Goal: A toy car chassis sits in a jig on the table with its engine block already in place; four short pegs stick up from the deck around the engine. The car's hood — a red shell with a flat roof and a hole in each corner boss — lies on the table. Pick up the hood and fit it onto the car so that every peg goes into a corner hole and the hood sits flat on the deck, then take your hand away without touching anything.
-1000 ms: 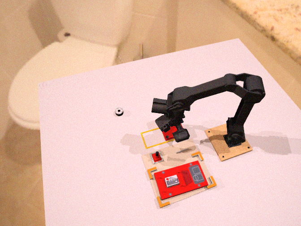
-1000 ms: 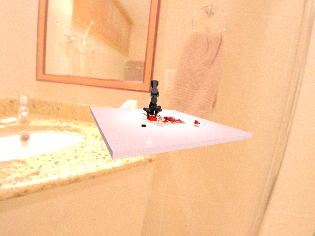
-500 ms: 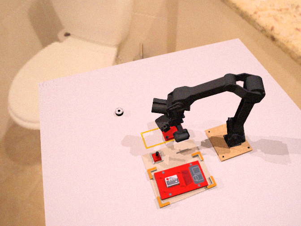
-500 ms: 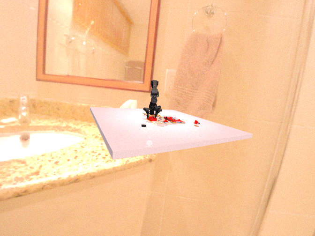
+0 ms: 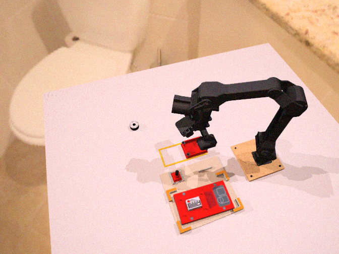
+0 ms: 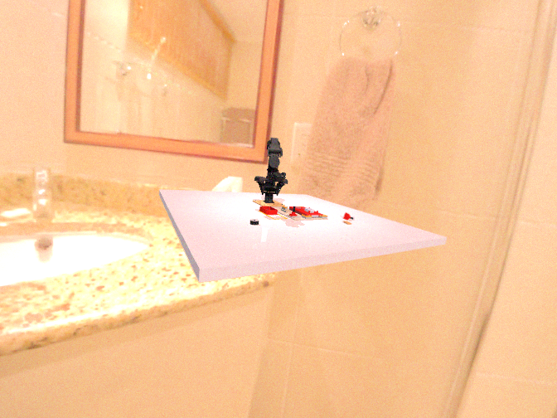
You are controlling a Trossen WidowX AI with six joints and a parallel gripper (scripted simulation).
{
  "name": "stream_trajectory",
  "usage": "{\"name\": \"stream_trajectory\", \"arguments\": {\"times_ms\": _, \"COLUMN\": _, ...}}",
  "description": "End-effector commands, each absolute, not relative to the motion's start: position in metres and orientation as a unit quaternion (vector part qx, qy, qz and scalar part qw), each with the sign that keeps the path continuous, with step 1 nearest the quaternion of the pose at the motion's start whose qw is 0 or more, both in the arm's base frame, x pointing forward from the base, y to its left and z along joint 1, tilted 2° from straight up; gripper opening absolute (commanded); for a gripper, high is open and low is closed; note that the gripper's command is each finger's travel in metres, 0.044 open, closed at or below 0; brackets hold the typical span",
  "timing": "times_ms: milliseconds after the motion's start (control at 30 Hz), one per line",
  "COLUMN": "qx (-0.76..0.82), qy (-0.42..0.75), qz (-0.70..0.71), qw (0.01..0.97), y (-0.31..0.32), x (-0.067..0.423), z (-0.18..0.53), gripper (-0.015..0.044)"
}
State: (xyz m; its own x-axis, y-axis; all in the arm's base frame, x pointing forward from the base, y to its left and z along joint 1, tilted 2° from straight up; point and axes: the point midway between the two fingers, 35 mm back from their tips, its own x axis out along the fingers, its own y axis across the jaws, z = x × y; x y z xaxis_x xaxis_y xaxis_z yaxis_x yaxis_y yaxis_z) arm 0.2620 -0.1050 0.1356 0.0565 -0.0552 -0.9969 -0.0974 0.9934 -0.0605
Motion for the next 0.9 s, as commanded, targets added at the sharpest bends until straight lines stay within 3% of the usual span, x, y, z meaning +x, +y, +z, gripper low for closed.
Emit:
{"name": "stream_trajectory", "arguments": {"times_ms": 0, "qx": -0.054, "qy": 0.690, "qz": 0.016, "qw": 0.721, "y": -0.105, "x": 0.261, "z": 0.132, "gripper": 0.0440}}
{"name": "stream_trajectory", "arguments": {"times_ms": 367, "qx": -0.047, "qy": 0.680, "qz": 0.018, "qw": 0.732, "y": -0.105, "x": 0.261, "z": 0.130, "gripper": 0.0440}}
{"name": "stream_trajectory", "arguments": {"times_ms": 867, "qx": -0.007, "qy": 0.394, "qz": 0.036, "qw": 0.918, "y": -0.110, "x": 0.246, "z": 0.111, "gripper": 0.0440}}
